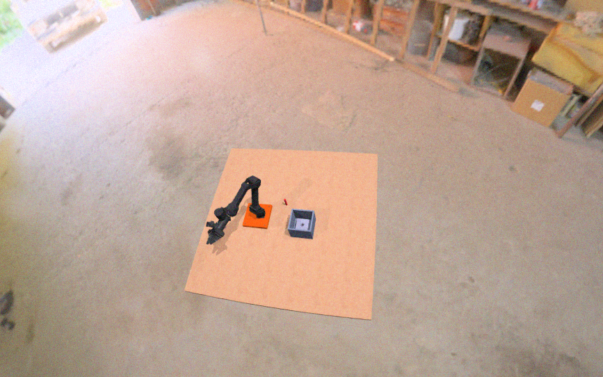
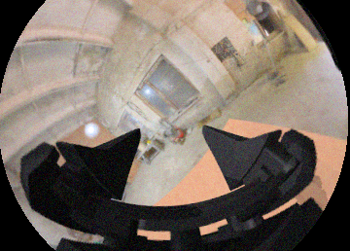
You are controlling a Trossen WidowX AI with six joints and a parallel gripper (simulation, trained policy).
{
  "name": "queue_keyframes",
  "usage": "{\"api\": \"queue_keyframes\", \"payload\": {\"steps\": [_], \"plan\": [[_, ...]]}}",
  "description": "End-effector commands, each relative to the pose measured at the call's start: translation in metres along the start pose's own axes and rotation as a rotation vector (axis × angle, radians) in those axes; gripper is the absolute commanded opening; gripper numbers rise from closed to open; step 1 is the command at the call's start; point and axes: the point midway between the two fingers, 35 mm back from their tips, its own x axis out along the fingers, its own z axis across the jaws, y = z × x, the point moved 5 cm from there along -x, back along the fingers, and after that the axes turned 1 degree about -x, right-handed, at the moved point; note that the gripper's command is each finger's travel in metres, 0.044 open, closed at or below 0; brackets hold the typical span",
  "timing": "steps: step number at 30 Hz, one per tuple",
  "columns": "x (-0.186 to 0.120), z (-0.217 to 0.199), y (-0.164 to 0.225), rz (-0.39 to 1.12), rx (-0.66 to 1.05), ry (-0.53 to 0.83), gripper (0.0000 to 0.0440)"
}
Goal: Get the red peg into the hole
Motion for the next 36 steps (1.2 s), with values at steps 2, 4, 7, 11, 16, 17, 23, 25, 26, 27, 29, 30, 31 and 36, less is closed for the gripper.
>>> {"api": "queue_keyframes", "payload": {"steps": [2, 4, 7, 11, 16, 17, 23, 25, 26, 27, 29, 30, 31, 36], "plan": [[0.001, 0.005, 0.003, 0.015, 0.008, -0.003, 0.0440], [0.002, 0.016, 0.011, 0.050, 0.030, -0.024, 0.0440], [0.000, 0.037, 0.018, 0.087, 0.067, -0.067, 0.0440], [-0.007, 0.068, 0.024, 0.132, 0.108, -0.134, 0.0440], [-0.020, 0.109, 0.032, 0.202, 0.154, -0.224, 0.0440], [-0.023, 0.117, 0.033, 0.217, 0.163, -0.242, 0.0440], [-0.046, 0.159, 0.042, 0.314, 0.224, -0.341, 0.0440], [-0.054, 0.172, 0.045, 0.348, 0.245, -0.370, 0.0440], [-0.058, 0.178, 0.046, 0.365, 0.257, -0.384, 0.0440], [-0.063, 0.184, 0.047, 0.383, 0.268, -0.398, 0.0440], [-0.072, 0.195, 0.050, 0.419, 0.291, -0.424, 0.0440], [-0.076, 0.200, 0.052, 0.438, 0.302, -0.436, 0.0440], [-0.081, 0.205, 0.053, 0.457, 0.314, -0.447, 0.0440], [-0.104, 0.227, 0.061, 0.557, 0.372, -0.496, 0.0440]]}}
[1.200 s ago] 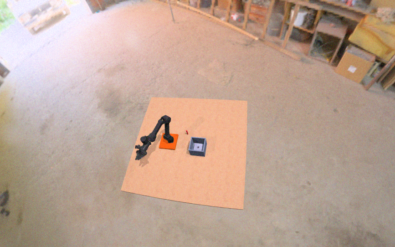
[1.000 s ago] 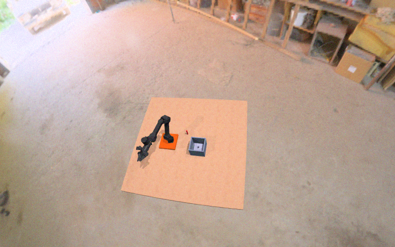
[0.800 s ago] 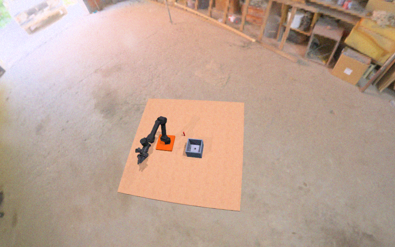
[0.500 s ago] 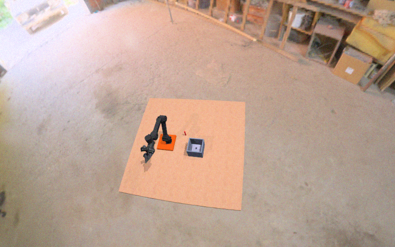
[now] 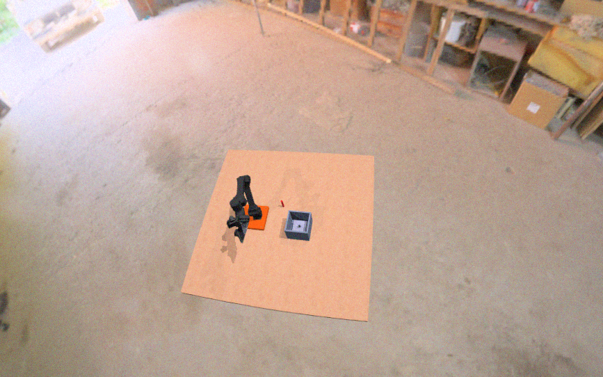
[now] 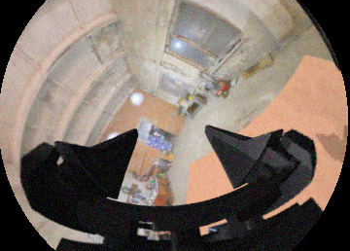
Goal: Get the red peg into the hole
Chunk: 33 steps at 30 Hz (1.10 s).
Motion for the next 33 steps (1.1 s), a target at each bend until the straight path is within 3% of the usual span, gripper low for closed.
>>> {"api": "queue_keyframes", "payload": {"steps": [1, 16, 33], "plan": [[-0.005, 0.016, 0.012, 0.053, 0.042, -0.037, 0.0440], [-0.025, 0.061, 0.082, 0.357, 0.261, -0.076, 0.0440], [-0.062, 0.086, 0.158, 0.716, 0.463, 0.031, 0.0440]]}}
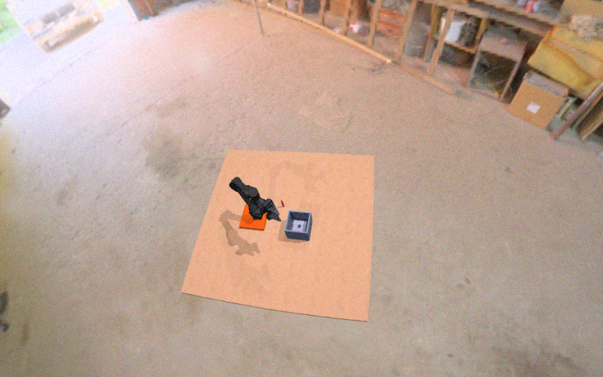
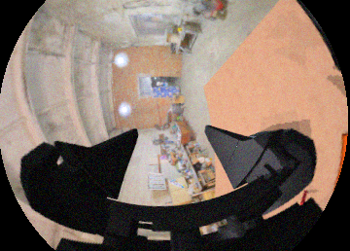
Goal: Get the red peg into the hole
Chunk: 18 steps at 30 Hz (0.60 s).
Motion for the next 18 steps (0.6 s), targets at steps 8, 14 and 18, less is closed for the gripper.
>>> {"api": "queue_keyframes", "payload": {"steps": [8, 14, 18], "plan": [[0.003, -0.013, 0.049, 0.179, 0.119, 0.111, 0.0440], [0.002, -0.024, 0.076, 0.274, 0.174, 0.196, 0.0440], [-0.001, -0.032, 0.094, 0.332, 0.203, 0.257, 0.0440]]}}
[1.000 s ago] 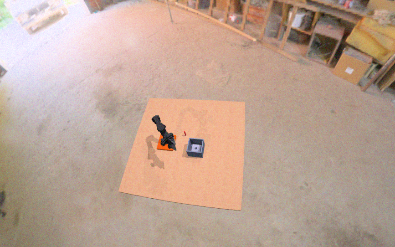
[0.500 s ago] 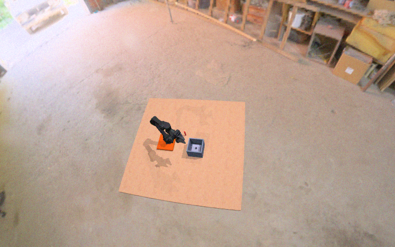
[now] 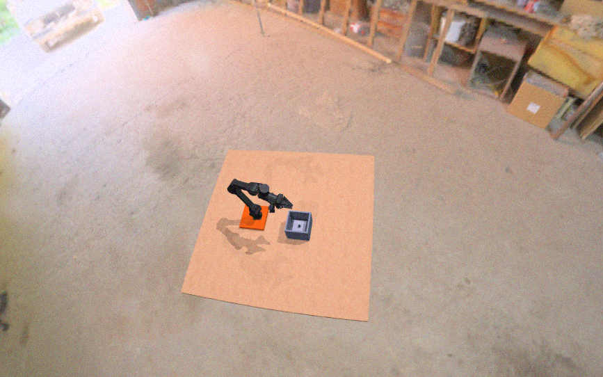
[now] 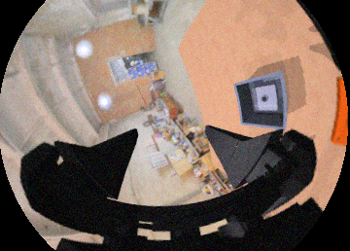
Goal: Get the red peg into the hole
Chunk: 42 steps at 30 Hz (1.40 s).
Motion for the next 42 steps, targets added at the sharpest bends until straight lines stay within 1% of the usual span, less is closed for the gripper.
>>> {"api": "queue_keyframes", "payload": {"steps": [1, 11, 21, 32, 42], "plan": [[0.004, -0.008, 0.012, 0.044, 0.024, 0.047, 0.0440], [0.009, -0.041, 0.048, 0.160, 0.069, 0.218, 0.0440], [0.008, -0.081, 0.081, 0.254, 0.068, 0.418, 0.0440], [-0.002, -0.135, 0.110, 0.328, 0.010, 0.676, 0.0439], [-0.018, -0.186, 0.127, 0.354, -0.090, 0.921, 0.0440]]}}
